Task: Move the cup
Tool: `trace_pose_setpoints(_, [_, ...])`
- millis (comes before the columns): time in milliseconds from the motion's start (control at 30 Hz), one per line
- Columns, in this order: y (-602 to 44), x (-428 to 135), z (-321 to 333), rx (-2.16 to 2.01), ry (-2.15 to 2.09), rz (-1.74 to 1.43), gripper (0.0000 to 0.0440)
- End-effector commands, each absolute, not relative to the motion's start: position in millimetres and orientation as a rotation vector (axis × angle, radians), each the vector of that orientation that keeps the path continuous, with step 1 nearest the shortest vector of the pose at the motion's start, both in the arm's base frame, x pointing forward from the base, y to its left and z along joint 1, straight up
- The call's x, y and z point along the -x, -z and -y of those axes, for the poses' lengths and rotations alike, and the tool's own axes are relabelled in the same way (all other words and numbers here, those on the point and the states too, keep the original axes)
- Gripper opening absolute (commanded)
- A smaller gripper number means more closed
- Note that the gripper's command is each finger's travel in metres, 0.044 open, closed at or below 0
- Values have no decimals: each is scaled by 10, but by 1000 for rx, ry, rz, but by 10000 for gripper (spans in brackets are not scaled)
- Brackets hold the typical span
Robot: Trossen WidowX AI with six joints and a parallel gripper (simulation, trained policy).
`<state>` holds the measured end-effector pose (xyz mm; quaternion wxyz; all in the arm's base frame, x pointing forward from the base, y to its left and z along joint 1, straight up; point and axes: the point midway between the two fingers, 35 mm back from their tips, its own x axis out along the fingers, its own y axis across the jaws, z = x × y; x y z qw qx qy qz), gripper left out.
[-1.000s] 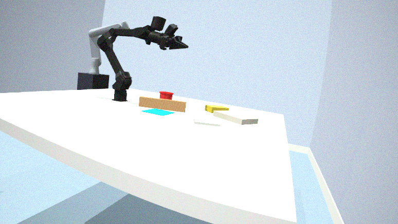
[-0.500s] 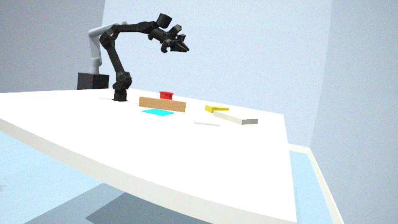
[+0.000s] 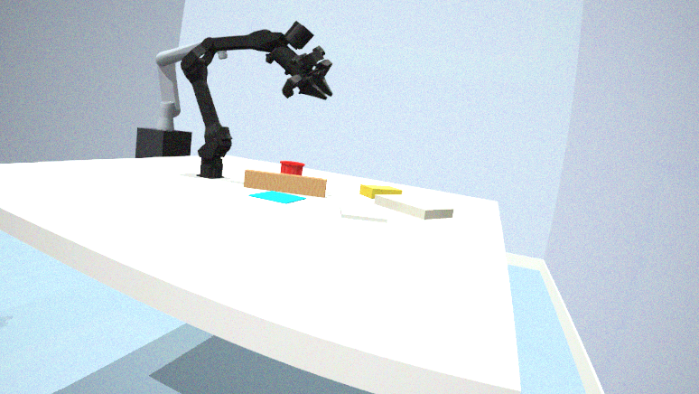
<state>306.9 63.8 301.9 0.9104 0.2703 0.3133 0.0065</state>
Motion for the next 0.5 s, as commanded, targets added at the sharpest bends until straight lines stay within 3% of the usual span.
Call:
trace_pose_setpoints(0, [-2995,-3070,-675,-588,0,-688,117])
trace_pose_setpoints(467, [-2812,-2956,-791,-698,120,-906,116])
